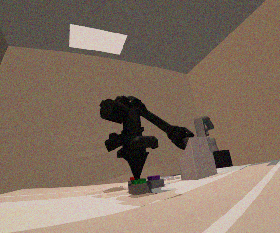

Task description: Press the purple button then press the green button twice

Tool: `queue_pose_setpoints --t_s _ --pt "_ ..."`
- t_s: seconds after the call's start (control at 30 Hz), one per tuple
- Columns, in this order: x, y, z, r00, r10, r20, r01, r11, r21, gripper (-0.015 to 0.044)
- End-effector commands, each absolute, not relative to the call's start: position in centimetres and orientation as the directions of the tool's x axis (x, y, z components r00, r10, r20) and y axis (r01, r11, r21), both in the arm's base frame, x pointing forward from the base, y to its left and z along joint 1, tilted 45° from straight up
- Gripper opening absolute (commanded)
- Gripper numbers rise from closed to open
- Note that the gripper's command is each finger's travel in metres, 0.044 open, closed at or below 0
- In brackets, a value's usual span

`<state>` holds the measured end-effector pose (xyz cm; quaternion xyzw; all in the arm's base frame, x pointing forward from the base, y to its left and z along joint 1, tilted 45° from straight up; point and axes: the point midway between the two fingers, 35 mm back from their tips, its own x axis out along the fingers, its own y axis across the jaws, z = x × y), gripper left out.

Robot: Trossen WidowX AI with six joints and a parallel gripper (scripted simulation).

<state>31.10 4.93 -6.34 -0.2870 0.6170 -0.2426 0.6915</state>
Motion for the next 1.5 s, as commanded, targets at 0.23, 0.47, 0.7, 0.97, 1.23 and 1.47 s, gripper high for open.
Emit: queue_pose_setpoints --t_s 0.23,0.47,0.7,0.97,1.23,1.47 --pt "30.8 4.4 -7.0 0.112 -0.697 -0.708 -0.031 0.71 -0.704 0.002" --pt "30.8 4.4 -7.0 0.112 -0.697 -0.708 -0.031 0.71 -0.704 0.002" --pt "30.8 4.4 -7.0 0.112 -0.697 -0.708 -0.031 0.71 -0.704 0.002" --pt "30.7 6.1 -5.4 0.113 -0.695 -0.71 -0.029 0.712 -0.701 0.002" --pt "30.5 6.7 -4.7 0.112 -0.696 -0.71 -0.032 0.711 -0.702 0.002" --pt "30.6 6.0 -5.4 0.112 -0.696 -0.709 -0.032 0.711 -0.702 0.002"
